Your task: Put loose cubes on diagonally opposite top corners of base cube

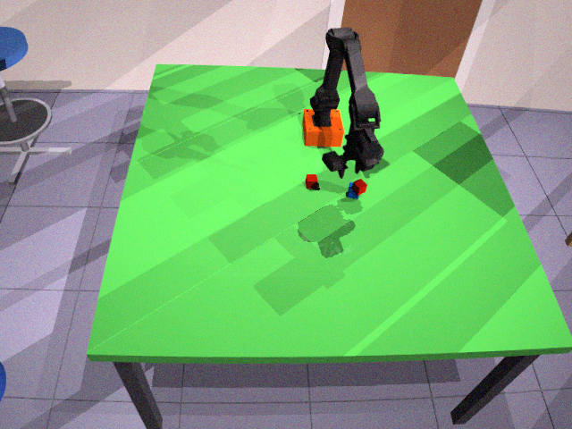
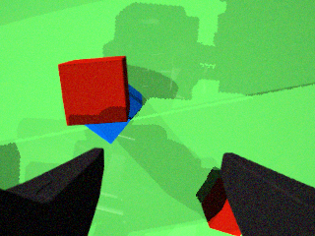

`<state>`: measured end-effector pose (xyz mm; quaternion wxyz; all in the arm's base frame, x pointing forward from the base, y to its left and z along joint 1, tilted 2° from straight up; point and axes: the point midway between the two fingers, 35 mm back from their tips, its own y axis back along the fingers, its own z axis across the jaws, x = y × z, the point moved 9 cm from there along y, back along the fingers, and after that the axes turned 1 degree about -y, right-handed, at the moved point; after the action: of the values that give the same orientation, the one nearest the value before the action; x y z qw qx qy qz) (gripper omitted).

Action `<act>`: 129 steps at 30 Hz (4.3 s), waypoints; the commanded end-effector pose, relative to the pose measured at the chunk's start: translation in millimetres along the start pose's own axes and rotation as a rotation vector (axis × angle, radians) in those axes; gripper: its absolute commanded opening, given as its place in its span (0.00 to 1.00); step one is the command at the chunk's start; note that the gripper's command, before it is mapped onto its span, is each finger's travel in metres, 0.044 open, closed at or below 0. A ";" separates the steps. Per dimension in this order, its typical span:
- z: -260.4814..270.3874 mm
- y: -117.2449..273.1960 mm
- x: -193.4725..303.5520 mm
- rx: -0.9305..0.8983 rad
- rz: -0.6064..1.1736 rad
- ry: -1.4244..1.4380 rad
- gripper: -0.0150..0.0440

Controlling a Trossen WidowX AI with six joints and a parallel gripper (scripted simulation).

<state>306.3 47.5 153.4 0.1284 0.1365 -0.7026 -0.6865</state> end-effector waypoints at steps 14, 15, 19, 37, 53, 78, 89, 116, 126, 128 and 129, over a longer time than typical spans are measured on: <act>-75.6 29.9 85.1 0.006 0.012 -0.378 0.70; -75.7 28.4 84.9 0.006 0.012 -0.378 0.70; -76.8 -1.8 83.9 0.006 0.012 -0.378 0.70; -75.8 -50.1 86.3 0.006 0.013 -0.378 0.70; -75.8 -76.3 86.8 0.006 0.013 -0.378 0.70; -78.3 -49.8 82.0 0.007 0.012 -0.378 0.43; -78.6 -16.1 80.5 0.007 0.012 -0.378 0.43; -54.5 27.4 65.5 0.003 0.012 -0.247 0.43; -30.2 24.7 47.2 -0.001 0.011 -0.108 0.43; -25.1 24.1 43.8 -0.001 0.011 -0.080 0.43; -22.5 23.8 42.1 -0.002 0.011 -0.067 0.43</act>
<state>272.1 2.2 177.8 0.0935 0.0913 -0.7090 -0.6930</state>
